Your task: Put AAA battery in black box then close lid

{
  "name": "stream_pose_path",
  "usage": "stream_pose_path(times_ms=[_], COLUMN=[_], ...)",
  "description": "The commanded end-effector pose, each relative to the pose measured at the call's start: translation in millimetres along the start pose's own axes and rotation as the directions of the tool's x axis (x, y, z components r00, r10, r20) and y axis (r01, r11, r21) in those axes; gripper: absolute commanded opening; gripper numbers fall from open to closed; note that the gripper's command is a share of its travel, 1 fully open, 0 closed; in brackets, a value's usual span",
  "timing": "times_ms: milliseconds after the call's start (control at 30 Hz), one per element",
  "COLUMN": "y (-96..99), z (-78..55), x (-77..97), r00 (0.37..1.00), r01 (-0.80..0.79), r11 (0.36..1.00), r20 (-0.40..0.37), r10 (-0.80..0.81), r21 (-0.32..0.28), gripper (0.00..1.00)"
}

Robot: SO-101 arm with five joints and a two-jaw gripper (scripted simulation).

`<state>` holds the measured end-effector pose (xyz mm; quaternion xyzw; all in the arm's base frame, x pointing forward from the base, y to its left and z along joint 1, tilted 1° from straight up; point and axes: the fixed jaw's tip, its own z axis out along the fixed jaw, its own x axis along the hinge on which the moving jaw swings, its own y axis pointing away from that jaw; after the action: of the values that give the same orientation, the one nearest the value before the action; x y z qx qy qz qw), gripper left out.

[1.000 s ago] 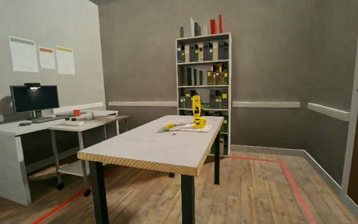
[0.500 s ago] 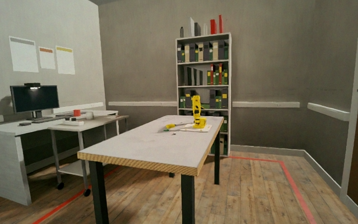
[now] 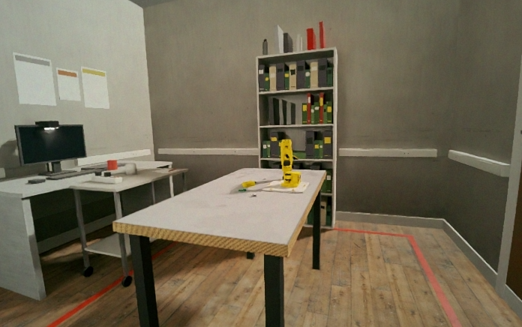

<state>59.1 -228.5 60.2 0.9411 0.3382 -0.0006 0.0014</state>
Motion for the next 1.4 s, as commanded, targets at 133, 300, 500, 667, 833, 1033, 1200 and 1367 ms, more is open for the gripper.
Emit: stream_pose_path(times_ms=[133,300,500,667,833,1033,1200,1367], y=[-0.9,-1.8,-2.7,-2.7,-2.7,-2.7,-2.7,-3.2], z=[0.9,3.8,6.3,6.4,6.4,6.4,6.4,6.7], x=[-1.7,-1.6,-1.4,-1.4,-1.4,-1.4,-1.4,-1.1], r00=[1.000,1.000,1.000,1.000,1.000,1.000,1.000,1.000], r01=[-0.009,-0.009,-0.009,-0.009,-0.009,-0.009,-0.009,-0.009], r11=[1.000,1.000,1.000,1.000,1.000,1.000,1.000,1.000], r20=[-0.004,-0.004,-0.004,-0.004,-0.004,-0.004,-0.004,-0.004], r10=[0.009,0.009,0.009,0.009,0.009,0.009,0.009,0.009], r21=[0.006,0.006,0.006,0.006,0.006,0.006,0.006,0.006], gripper=[0.23,0.23,0.23,0.23,0.23,0.23,0.23,0.23])
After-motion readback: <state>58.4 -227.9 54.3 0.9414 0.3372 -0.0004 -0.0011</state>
